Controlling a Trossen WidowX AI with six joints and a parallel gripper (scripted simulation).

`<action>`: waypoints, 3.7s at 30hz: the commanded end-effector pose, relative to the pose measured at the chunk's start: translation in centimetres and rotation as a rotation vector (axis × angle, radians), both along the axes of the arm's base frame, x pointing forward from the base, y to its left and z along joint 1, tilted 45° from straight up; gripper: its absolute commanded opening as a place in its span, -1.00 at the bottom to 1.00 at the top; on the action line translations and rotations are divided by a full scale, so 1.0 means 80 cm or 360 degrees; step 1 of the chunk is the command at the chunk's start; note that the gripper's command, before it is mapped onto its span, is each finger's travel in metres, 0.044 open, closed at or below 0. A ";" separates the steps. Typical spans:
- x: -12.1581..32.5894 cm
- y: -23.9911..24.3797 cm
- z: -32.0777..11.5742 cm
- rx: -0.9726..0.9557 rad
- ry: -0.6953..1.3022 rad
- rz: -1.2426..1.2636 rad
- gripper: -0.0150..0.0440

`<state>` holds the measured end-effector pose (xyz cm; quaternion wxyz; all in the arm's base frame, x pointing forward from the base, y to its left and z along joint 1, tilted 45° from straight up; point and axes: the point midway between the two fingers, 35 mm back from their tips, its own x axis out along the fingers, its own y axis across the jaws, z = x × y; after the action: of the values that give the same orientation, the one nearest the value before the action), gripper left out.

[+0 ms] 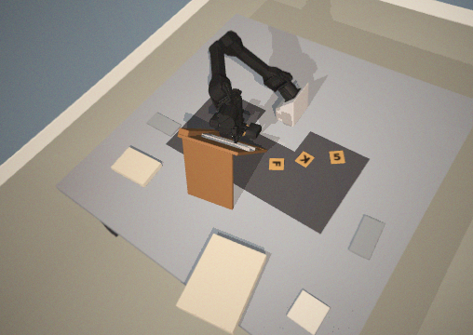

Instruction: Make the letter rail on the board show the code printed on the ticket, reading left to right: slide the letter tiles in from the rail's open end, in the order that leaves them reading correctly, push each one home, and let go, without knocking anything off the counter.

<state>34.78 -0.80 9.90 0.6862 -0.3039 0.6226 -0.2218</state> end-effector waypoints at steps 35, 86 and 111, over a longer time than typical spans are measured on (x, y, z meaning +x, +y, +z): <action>-0.069 0.062 0.123 -0.0123 0.0621 0.1429 0.58; -0.104 0.105 0.095 -0.0215 0.1089 0.2183 0.66; -0.104 0.144 -0.151 0.0177 0.0486 0.0504 0.66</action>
<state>28.31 11.16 3.87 0.6067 -0.4742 0.6325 0.0839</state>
